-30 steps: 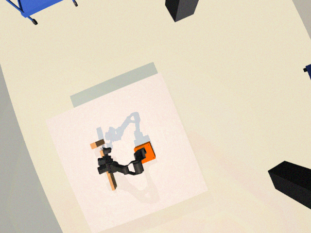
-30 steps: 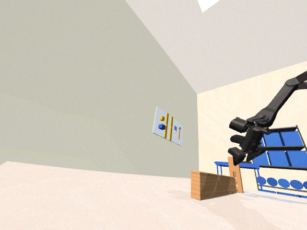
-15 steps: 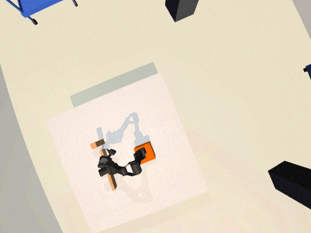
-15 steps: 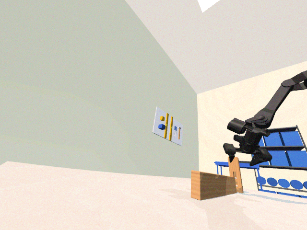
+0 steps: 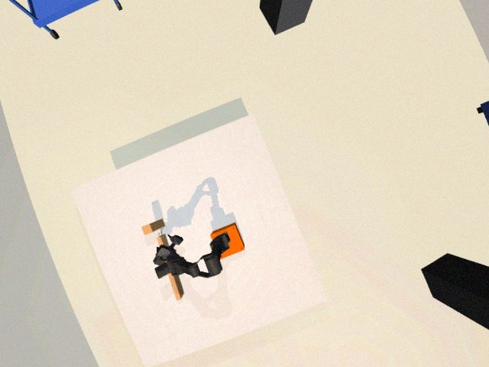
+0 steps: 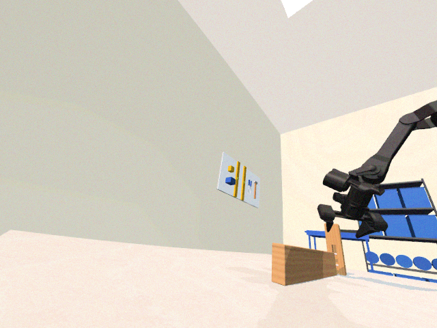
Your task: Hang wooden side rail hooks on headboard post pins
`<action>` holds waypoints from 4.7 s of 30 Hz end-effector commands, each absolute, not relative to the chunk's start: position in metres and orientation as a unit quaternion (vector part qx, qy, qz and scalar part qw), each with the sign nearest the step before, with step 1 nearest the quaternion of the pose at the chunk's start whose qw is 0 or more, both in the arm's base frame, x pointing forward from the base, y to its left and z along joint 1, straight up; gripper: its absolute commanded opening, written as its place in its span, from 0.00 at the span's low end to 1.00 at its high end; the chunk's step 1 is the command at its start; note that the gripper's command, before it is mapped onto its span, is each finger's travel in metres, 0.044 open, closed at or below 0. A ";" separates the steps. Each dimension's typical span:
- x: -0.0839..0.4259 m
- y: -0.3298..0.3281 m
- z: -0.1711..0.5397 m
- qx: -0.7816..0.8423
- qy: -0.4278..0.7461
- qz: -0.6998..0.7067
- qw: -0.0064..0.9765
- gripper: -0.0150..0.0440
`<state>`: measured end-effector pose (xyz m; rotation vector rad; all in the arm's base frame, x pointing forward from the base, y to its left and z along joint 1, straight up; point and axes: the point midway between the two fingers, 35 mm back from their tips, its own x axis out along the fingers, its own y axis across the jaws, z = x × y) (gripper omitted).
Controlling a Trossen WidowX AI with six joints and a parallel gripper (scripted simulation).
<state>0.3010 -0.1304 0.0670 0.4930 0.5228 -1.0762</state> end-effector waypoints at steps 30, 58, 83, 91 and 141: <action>0.370 -0.094 0.076 -0.367 0.624 0.233 0.650 1.00; 0.374 -0.082 0.087 -0.463 0.534 0.447 0.548 1.00; 0.376 -0.082 0.035 -0.463 0.534 0.447 0.548 1.00; 0.377 -0.083 0.023 -0.463 0.534 0.447 0.548 1.00; 0.377 -0.083 -0.031 -0.463 0.534 0.447 0.548 0.60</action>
